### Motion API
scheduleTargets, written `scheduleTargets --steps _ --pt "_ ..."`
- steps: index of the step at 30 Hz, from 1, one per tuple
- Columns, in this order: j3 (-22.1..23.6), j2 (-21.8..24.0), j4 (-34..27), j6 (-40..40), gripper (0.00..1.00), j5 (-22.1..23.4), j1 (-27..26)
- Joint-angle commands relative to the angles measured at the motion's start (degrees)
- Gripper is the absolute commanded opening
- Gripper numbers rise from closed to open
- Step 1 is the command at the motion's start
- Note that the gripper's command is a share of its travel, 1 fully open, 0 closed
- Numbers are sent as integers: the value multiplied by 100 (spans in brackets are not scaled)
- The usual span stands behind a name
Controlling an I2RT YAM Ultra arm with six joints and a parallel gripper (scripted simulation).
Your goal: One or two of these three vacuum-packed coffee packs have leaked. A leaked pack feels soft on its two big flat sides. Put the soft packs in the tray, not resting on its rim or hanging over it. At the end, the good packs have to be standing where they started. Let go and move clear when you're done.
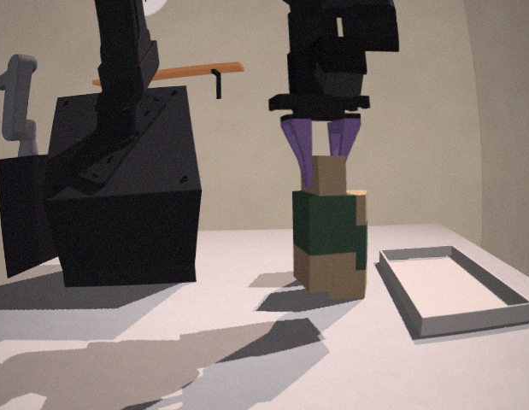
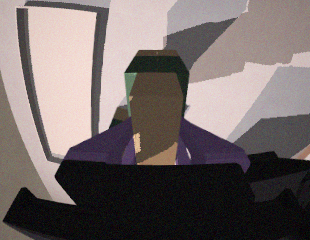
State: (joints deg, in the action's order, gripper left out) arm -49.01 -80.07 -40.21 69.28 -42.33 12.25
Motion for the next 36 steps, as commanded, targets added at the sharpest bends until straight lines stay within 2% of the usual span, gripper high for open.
scheduleTargets --steps 1,5,10,18,20,27,35,36 --pt "-147 148 -139 43 26 -73 130" --pt "-153 129 -141 37 26 -74 132" --pt "-246 -143 -157 53 26 -78 147" --pt "-779 -600 -249 93 26 -88 188" --pt "-779 -600 -249 93 26 -88 188" --pt "-1650 -1279 -456 138 26 -101 239" --pt "-2923 -2173 -837 171 26 -115 284" --pt "-2923 -2173 -837 171 26 -115 284"
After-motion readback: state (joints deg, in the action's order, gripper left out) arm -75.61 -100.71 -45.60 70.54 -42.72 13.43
